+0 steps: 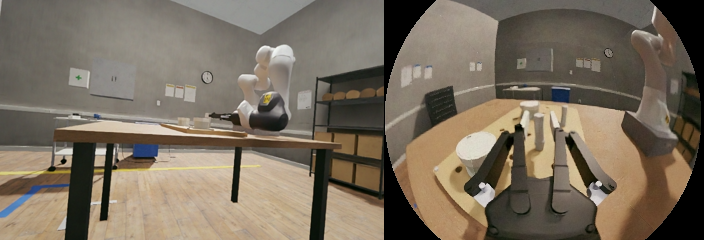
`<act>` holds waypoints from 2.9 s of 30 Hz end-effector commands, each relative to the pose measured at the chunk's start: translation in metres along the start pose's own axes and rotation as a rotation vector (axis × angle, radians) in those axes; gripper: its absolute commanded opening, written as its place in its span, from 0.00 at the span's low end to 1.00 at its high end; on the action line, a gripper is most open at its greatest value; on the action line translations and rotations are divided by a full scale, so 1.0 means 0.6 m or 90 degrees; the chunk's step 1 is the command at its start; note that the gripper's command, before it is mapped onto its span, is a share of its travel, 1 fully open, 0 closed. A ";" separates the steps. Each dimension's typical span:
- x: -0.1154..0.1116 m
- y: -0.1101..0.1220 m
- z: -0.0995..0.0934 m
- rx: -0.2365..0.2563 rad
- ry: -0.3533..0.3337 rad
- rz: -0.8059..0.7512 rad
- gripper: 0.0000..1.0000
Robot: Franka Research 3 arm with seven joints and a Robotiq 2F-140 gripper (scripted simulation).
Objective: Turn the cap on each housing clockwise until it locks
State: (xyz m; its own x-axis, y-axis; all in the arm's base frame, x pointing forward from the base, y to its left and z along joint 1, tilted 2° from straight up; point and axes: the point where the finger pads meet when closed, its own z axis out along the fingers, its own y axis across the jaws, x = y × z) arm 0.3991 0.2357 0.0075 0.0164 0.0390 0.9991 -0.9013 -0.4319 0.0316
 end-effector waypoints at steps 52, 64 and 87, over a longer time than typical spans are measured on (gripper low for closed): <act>0.000 0.000 -0.069 -0.002 0.001 0.003 0.36; 0.000 0.000 -0.082 -0.002 0.001 0.003 0.36; 0.007 0.000 -0.082 -0.002 0.001 0.003 0.36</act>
State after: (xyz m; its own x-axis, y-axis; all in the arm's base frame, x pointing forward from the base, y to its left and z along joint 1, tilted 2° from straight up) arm 0.3789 0.2799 0.0082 0.0076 0.0345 0.9994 -0.9026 -0.4299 0.0217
